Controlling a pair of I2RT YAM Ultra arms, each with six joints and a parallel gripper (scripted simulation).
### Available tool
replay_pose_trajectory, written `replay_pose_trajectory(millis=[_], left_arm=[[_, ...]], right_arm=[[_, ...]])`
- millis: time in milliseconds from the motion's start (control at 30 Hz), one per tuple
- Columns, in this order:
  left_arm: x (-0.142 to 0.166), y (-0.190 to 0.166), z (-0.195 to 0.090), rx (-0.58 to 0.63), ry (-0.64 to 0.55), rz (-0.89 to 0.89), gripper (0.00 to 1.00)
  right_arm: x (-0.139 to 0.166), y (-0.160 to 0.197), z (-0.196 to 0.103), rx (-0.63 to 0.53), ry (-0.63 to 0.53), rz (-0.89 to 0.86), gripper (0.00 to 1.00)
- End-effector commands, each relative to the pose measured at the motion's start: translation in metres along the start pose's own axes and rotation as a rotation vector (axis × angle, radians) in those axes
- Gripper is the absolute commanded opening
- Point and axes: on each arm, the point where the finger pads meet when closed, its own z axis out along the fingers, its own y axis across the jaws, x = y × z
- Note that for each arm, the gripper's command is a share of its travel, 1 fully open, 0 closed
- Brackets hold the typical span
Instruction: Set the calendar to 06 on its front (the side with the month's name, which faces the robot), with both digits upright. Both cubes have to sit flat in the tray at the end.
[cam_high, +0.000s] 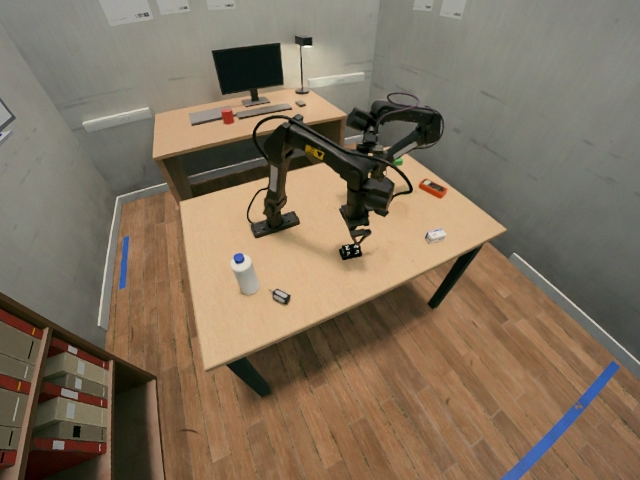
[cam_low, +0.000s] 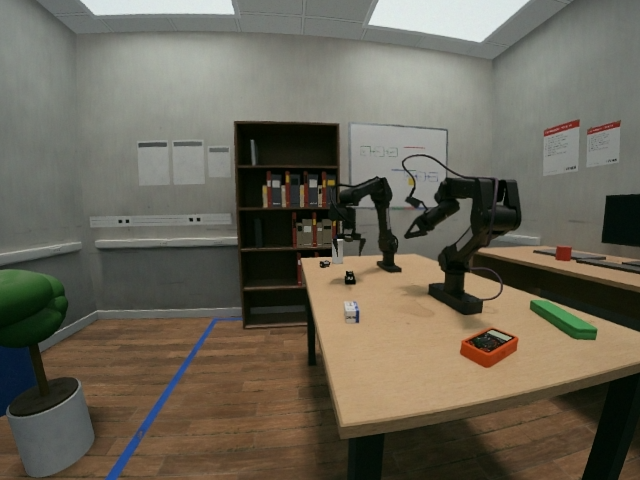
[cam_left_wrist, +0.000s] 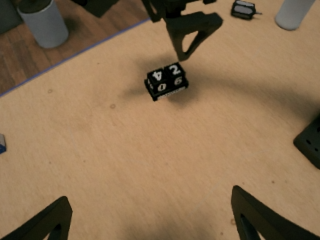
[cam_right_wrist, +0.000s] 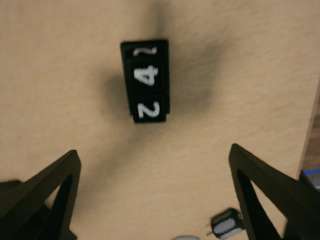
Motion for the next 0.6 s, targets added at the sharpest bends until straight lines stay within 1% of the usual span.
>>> replay_pose_trajectory(millis=[0, 67, 100, 167, 233, 567], left_arm=[[-0.009, 0.000, -0.004, -0.002, -0.026, -0.010, 1.00], [-0.009, 0.000, -0.004, -0.002, -0.026, -0.010, 1.00], [-0.009, 0.000, -0.004, -0.002, -0.026, -0.010, 1.00], [-0.009, 0.000, -0.004, -0.002, -0.026, -0.010, 1.00], [-0.009, 0.000, -0.004, -0.002, -0.026, -0.010, 1.00], [-0.009, 0.000, -0.004, -0.002, -0.026, -0.010, 1.00]], right_arm=[[-0.014, -0.007, -0.003, 0.044, -0.125, 0.110, 1.00], [-0.018, -0.009, -0.006, 0.076, -0.219, 0.202, 1.00], [-0.016, -0.007, -0.007, 0.086, -0.249, 0.236, 1.00], [-0.016, -0.007, -0.007, 0.086, -0.249, 0.236, 1.00], [-0.016, -0.005, -0.008, 0.104, -0.302, 0.288, 1.00], [0.002, 0.009, -0.008, 0.200, -0.518, 0.554, 1.00]])
